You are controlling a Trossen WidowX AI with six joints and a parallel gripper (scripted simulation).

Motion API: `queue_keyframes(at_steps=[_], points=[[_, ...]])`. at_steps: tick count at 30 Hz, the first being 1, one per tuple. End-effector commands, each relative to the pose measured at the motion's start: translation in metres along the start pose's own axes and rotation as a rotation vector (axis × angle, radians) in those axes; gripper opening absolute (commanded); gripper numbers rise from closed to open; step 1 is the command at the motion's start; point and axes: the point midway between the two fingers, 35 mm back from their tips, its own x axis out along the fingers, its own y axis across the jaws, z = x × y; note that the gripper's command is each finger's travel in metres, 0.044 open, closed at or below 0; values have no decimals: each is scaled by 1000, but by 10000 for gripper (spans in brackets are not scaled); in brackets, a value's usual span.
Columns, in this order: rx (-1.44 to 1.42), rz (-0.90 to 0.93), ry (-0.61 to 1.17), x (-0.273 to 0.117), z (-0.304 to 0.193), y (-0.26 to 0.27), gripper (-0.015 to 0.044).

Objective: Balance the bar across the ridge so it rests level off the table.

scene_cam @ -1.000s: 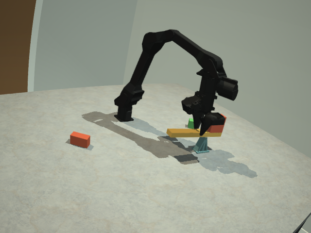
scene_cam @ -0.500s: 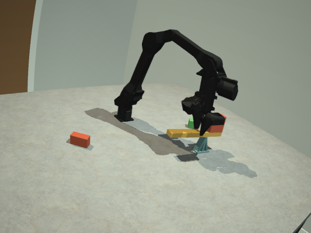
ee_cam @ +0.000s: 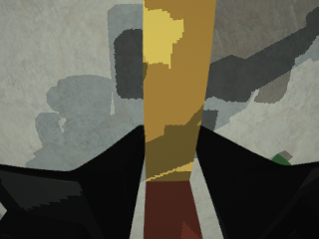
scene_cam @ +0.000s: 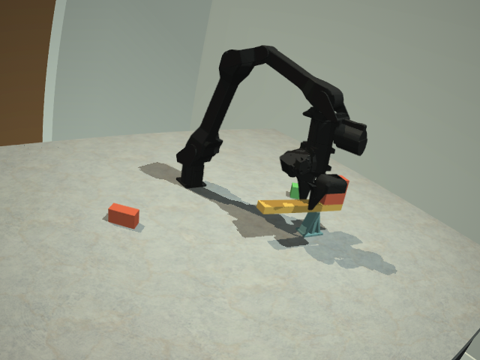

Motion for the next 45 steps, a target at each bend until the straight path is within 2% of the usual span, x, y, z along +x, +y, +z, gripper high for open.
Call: queue_keyframes(at_steps=[1, 45], points=[[2, -2, 1, 3, 0, 0, 0], [1, 2, 1, 0, 0, 0, 0]])
